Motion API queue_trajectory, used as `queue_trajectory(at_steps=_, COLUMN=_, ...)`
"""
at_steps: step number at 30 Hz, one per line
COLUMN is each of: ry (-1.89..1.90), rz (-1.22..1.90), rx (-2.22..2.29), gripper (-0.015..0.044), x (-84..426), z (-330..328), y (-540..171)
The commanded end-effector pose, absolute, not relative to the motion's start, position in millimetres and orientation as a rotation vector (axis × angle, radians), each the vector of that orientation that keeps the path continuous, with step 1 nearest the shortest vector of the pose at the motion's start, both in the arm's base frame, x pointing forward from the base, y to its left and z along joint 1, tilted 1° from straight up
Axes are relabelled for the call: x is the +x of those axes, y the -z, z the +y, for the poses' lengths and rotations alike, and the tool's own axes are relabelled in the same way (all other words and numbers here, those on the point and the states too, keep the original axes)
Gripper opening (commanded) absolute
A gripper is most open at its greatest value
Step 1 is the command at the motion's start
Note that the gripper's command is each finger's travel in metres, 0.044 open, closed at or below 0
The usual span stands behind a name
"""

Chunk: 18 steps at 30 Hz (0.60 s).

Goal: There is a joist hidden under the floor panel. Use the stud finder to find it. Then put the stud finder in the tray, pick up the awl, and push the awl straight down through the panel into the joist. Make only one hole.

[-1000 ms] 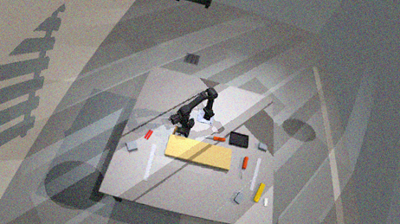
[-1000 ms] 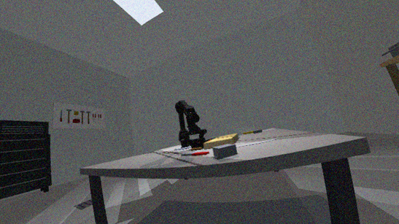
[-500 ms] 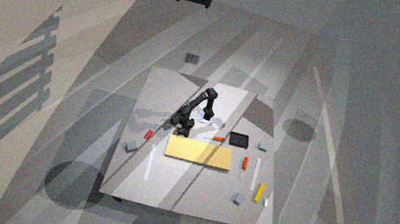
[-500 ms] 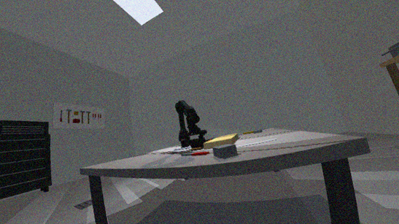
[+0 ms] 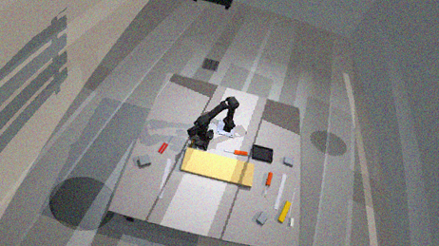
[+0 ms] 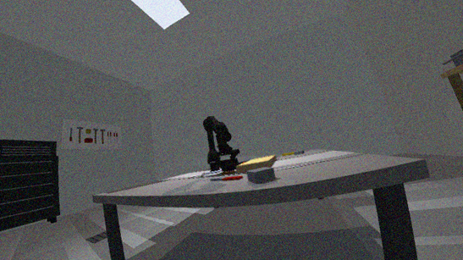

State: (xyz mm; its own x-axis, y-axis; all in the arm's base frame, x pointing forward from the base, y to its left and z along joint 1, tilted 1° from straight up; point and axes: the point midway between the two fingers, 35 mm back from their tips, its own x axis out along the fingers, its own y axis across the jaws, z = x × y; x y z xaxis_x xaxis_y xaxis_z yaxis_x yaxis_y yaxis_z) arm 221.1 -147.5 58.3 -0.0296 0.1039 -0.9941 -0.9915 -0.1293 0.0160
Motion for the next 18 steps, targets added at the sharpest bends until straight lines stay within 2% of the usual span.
queue_trajectory(at_steps=1, ry=-1.353, rz=1.079, rx=-1.221, gripper=0.0000, x=224, z=-149, y=-68)
queue_trajectory(at_steps=18, ry=-1.353, rz=1.079, rx=-1.221, gripper=0.0000, x=224, z=-148, y=-97)
